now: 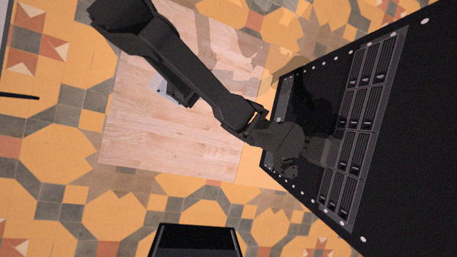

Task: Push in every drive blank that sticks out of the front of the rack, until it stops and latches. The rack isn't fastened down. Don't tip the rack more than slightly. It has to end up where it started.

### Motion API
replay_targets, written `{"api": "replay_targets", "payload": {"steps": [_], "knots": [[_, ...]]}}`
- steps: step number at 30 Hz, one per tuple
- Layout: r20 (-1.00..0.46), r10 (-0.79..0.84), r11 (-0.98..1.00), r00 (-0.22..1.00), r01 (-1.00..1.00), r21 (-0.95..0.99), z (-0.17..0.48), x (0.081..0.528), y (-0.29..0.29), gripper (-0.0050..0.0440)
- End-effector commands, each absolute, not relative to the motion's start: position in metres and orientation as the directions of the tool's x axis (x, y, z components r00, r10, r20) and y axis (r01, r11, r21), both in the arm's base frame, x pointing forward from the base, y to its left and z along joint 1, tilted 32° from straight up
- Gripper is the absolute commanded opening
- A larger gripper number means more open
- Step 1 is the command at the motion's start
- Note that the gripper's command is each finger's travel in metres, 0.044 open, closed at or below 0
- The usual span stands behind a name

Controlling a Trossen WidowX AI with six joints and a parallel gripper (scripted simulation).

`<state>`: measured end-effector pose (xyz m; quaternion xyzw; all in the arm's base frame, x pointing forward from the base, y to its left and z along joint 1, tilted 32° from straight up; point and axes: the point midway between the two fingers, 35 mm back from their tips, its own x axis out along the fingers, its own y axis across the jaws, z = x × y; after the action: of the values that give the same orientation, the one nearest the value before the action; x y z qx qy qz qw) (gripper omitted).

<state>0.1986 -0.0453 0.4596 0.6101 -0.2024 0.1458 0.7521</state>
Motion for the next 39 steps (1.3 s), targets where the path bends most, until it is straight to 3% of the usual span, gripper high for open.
{"api": "replay_targets", "payload": {"steps": [1,39], "knots": [[0.493,-0.022,0.216,0.87,-0.477,0.852,0.462,0.193,-0.044,-0.005],[0.492,-0.022,0.216,0.87,-0.477,0.852,0.489,0.17,-0.096,-0.005]]}}
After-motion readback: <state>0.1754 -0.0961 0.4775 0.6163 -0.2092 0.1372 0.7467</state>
